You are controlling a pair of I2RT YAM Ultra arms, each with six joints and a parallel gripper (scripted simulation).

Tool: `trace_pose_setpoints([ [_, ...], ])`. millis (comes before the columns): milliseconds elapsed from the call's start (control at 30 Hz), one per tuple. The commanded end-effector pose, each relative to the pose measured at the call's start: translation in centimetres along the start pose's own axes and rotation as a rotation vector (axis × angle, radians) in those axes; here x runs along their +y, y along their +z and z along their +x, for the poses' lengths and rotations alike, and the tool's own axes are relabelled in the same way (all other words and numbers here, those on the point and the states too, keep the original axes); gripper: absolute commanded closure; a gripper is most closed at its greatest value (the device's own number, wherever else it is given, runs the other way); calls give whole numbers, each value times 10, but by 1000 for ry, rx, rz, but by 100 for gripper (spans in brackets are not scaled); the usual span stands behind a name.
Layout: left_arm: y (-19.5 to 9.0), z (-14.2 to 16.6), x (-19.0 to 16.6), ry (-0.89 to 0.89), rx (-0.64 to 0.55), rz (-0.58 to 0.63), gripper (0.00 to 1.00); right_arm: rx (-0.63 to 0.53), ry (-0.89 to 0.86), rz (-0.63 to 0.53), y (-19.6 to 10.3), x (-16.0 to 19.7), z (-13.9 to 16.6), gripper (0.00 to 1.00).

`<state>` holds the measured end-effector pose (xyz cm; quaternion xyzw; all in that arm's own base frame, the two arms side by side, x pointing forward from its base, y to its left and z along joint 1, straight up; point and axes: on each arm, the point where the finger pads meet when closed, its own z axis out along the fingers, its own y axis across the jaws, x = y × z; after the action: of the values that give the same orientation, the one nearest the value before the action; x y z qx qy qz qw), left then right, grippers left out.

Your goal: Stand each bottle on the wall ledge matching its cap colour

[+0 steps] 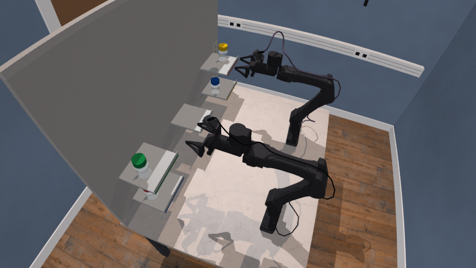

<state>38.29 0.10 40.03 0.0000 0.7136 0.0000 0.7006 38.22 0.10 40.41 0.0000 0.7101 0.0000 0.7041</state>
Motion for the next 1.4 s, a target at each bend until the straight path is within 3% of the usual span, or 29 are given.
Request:
trace_pose_setpoints([
  [0,-1,-7,0,0,-18,0,0,-8,0,0,-1,0,-3,0],
  [567,-1,-7,0,0,-18,0,0,-8,0,0,-1,0,-3,0],
  [733,-7,-14,-1,-9,-46,55,0,41,30,-46,-6,-1,1,0],
  [1033,-29,-42,70,-7,-130,-1,0,105,103,46,-19,-85,-19,0],
  [1100,-29,-42,70,-7,-130,-1,0,105,103,46,-19,-85,-19,0],
  [1367,-38,-49,117,-9,-149,-72,0,109,121,135,-30,-139,-39,0],
])
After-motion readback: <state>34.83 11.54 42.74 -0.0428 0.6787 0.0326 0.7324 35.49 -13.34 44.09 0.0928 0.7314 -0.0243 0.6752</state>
